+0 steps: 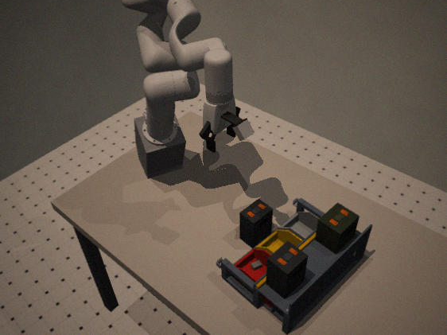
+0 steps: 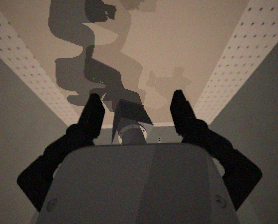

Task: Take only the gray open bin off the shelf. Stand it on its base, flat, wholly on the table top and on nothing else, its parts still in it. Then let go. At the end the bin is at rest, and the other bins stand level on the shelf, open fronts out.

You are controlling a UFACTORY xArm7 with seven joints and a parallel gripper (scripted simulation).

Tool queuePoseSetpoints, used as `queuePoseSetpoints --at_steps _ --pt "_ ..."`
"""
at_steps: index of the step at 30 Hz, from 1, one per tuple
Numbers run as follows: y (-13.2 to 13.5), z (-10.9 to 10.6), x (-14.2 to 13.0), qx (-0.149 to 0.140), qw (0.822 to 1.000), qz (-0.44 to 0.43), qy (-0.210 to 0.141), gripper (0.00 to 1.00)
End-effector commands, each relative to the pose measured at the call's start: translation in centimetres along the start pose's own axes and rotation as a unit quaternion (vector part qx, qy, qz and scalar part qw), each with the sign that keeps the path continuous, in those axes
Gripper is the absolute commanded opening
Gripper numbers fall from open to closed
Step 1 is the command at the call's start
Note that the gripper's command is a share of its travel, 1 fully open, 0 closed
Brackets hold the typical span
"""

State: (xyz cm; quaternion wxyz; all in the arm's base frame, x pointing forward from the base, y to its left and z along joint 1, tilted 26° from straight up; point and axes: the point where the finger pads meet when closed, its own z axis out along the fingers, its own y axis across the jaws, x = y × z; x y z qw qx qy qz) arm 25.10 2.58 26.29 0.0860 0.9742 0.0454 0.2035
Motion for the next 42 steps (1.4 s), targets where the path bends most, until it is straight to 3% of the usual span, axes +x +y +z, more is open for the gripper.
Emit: queuePoseSetpoints --at_steps 1,4,16,21,33,38,42 --pt "0.0 -2.1 0.1 0.000 1.000 0.000 0.002 1.00" --pt "0.0 -5.1 0.1 0.000 1.000 0.000 0.002 1.00" --pt "0.0 -5.1 0.1 0.000 1.000 0.000 0.002 1.00" --pt "0.0 -10.1 0.1 0.000 1.000 0.000 0.002 1.00" --pt "0.0 -10.1 0.1 0.000 1.000 0.000 0.002 1.00" --pt "0.0 -15.0 0.0 0.000 1.000 0.000 0.002 1.00" --pt "0.0 -15.0 0.0 0.000 1.000 0.000 0.002 1.00"
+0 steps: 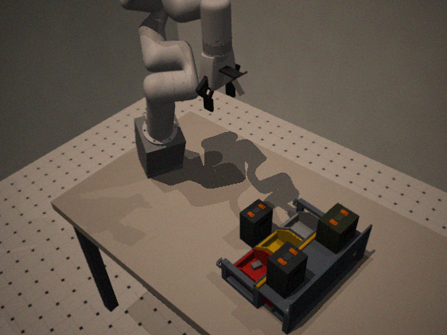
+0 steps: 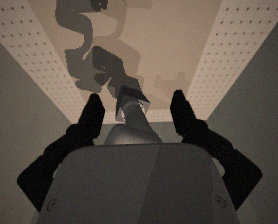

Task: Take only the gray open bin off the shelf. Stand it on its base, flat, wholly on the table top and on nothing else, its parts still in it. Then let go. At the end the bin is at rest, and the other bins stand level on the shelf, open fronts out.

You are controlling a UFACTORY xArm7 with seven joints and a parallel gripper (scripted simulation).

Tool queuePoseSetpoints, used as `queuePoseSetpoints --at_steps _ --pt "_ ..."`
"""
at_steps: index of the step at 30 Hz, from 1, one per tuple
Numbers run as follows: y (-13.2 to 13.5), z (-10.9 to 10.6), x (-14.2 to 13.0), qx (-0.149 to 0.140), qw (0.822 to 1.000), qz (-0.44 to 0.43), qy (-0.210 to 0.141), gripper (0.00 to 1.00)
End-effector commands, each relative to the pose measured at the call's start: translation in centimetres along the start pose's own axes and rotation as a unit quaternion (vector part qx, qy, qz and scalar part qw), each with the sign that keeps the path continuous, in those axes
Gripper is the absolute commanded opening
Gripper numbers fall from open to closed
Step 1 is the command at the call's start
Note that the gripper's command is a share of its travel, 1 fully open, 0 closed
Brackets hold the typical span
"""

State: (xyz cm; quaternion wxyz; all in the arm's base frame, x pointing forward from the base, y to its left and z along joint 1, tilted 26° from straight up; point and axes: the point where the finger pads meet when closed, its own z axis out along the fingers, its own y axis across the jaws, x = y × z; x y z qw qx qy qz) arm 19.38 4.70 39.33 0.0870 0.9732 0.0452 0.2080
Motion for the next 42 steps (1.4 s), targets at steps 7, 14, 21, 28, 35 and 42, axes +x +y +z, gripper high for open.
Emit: queuePoseSetpoints --at_steps 7,14,21,28,35,42 --pt "-0.1 -0.6 -0.1 0.001 1.000 -0.001 -0.003 1.00" --pt "0.0 -5.6 -0.1 0.001 1.000 -0.001 -0.003 1.00" --pt "0.0 -5.6 -0.1 0.001 1.000 -0.001 -0.003 1.00" --pt "0.0 -8.5 0.0 0.001 1.000 -0.001 -0.003 1.00" --pt "0.0 -10.5 0.0 0.001 1.000 -0.001 -0.003 1.00" --pt "0.0 -10.5 0.0 0.001 1.000 -0.001 -0.003 1.00"
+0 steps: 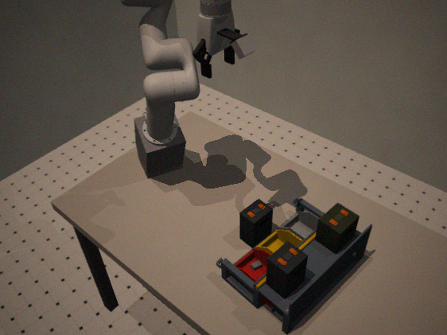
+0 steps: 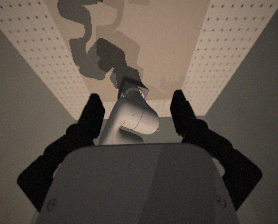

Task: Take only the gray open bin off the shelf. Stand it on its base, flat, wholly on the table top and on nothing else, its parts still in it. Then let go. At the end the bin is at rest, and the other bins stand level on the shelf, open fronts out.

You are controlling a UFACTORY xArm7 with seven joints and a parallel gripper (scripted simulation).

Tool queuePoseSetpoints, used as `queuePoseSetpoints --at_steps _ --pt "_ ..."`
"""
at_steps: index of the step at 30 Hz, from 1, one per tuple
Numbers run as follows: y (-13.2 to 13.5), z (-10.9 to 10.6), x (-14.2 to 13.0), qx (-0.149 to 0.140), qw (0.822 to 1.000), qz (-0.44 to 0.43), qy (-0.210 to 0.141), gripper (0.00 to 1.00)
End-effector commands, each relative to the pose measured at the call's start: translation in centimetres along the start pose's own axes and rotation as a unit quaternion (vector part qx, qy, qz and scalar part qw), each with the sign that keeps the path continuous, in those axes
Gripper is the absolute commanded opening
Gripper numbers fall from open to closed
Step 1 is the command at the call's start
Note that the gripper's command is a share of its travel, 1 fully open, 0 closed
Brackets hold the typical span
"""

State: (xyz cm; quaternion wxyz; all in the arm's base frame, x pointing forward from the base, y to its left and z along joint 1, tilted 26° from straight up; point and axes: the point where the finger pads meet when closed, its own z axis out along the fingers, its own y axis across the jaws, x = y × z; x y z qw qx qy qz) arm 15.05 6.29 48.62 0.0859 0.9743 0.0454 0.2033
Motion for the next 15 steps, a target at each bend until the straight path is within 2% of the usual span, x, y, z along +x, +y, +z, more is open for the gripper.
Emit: queuePoseSetpoints --at_steps 1,5,15 --pt "0.0 -1.2 0.0 0.000 1.000 0.000 0.002 1.00" --pt "0.0 -5.6 0.0 0.000 1.000 0.000 0.002 1.00" --pt "0.0 -5.6 0.0 0.000 1.000 0.000 0.002 1.00"
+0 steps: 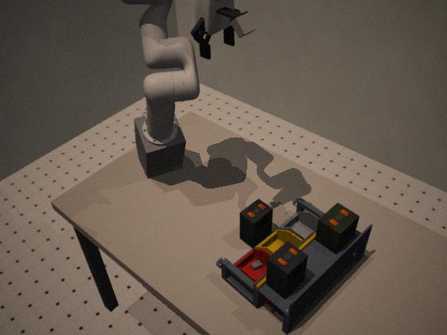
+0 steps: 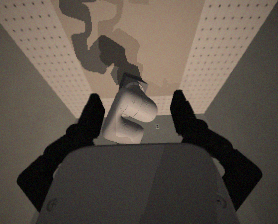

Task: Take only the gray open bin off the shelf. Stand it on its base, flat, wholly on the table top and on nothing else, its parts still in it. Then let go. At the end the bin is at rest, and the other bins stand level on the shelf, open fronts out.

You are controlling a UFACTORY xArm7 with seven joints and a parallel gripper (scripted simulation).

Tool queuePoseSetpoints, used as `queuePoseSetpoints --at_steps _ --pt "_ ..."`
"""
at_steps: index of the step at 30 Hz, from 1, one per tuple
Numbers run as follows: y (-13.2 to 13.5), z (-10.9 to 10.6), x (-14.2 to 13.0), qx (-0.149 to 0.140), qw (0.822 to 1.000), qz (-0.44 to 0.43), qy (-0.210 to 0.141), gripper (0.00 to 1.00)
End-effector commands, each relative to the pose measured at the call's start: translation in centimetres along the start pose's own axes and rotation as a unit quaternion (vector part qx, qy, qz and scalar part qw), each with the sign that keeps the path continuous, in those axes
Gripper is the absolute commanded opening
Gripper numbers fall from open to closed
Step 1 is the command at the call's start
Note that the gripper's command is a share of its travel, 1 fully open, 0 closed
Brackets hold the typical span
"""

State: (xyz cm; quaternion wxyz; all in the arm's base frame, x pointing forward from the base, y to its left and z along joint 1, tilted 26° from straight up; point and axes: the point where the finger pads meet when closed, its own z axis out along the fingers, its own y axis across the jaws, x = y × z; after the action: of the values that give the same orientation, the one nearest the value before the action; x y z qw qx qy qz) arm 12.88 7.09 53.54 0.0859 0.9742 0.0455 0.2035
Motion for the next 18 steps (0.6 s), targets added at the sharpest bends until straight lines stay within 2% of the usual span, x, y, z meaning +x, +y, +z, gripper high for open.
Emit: queuePoseSetpoints --at_steps 1,2,7,18 --pt "0.0 -0.2 0.0 0.000 1.000 0.000 0.002 1.00" --pt "0.0 -0.2 0.0 0.000 1.000 0.000 0.002 1.00" --pt "0.0 -3.3 0.0 0.000 1.000 0.000 0.002 1.00" --pt "0.0 -3.3 0.0 0.000 1.000 0.000 0.002 1.00"
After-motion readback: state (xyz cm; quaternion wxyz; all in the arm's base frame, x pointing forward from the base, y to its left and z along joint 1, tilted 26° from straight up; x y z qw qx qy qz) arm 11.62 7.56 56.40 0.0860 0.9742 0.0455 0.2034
